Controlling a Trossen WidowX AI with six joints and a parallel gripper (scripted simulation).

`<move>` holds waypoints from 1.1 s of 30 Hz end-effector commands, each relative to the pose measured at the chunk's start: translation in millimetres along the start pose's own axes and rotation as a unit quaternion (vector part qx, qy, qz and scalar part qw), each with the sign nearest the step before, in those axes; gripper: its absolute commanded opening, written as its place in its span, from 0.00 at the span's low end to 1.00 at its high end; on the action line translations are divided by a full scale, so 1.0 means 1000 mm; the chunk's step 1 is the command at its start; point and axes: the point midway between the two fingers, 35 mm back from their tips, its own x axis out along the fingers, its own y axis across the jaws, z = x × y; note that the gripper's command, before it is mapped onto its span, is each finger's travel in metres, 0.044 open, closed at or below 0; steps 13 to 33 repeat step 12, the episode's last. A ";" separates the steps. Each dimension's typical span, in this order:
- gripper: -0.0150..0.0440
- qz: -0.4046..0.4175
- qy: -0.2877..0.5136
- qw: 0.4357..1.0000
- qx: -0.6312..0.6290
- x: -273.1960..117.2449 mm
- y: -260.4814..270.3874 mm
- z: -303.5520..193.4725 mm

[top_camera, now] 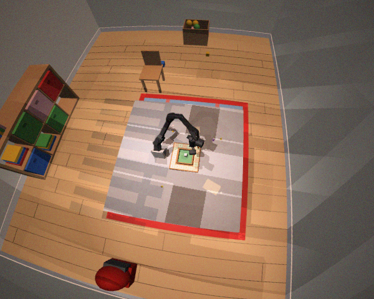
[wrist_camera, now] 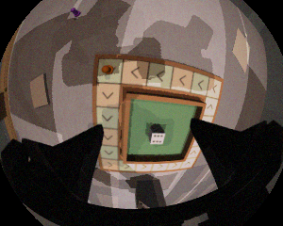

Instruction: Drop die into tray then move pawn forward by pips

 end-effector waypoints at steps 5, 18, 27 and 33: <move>1.00 0.003 0.007 0.998 0.064 -0.038 -0.035 -0.121; 1.00 -0.003 0.003 0.998 0.055 -0.034 -0.035 -0.093; 1.00 -0.003 0.003 0.998 0.055 -0.034 -0.035 -0.093; 1.00 -0.003 0.003 0.998 0.055 -0.034 -0.035 -0.093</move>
